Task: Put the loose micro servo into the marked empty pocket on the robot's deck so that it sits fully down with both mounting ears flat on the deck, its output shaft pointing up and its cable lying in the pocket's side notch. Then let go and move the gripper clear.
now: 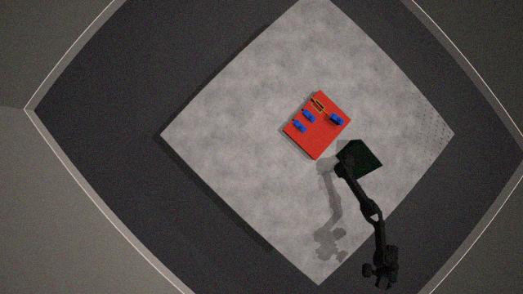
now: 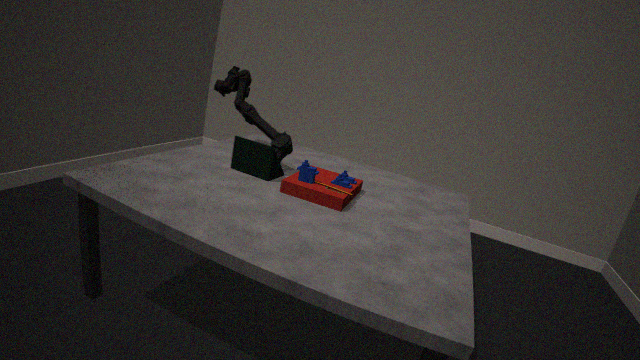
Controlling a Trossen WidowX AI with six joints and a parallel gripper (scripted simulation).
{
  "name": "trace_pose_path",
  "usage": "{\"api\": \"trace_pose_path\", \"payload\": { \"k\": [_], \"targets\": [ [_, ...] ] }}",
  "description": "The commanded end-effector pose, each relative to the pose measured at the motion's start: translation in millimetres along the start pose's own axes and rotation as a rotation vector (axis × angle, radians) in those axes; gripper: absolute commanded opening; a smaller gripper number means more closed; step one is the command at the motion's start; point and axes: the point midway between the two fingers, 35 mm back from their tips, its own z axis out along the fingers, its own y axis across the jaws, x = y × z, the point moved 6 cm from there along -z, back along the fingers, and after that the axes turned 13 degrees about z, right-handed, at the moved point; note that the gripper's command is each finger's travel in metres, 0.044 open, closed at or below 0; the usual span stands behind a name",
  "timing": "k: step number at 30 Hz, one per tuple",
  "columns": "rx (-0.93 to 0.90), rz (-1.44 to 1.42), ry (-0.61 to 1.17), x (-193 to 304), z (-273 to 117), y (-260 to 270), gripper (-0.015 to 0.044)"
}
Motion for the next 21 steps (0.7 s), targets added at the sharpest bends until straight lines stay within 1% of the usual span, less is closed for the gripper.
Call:
{"api": "trace_pose_path", "payload": {
  "k": [1, 8, 11, 15, 18, 21],
  "targets": [
    [-0.002, 0.004, -0.001, -2, 0, -1, 0.0374],
    [-0.072, 0.048, -0.027, -24, 1, -13, 0.019],
    [-0.103, 0.078, -0.051, -40, -7, -21, 0.0111],
    [-0.133, 0.119, -0.092, -58, -5, -33, 0.0006],
    [-0.183, 0.159, -0.128, -74, -16, -41, 0.0],
    [-0.199, 0.164, -0.169, -90, -14, -55, 0.0]
  ]
}}
